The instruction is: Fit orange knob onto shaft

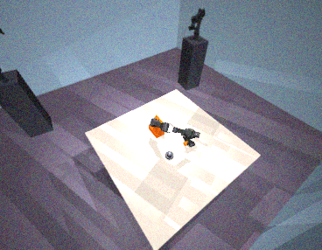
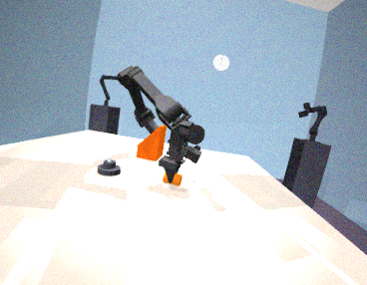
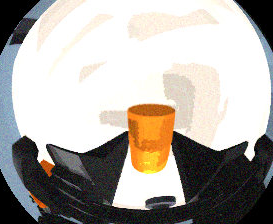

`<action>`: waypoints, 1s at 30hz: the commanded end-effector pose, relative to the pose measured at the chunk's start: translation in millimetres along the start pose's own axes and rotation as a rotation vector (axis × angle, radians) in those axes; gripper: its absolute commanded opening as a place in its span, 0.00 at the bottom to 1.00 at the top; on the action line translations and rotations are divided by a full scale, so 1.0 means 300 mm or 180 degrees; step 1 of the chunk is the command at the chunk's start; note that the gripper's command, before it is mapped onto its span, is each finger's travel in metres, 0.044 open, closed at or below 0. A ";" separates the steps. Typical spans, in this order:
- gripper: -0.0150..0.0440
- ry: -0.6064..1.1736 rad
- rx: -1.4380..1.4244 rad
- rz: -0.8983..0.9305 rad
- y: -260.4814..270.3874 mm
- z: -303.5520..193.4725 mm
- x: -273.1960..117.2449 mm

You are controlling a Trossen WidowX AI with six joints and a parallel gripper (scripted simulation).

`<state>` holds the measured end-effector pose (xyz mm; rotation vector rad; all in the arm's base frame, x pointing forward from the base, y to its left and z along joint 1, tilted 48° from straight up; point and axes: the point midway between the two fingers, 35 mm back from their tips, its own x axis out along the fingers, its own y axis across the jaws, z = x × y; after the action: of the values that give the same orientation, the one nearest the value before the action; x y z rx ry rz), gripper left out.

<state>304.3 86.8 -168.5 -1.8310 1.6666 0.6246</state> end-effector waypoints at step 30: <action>1.00 -0.0003 0.0001 -0.0010 -0.001 0.002 -0.004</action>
<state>304.0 87.7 -168.5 -1.8336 1.6643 0.6259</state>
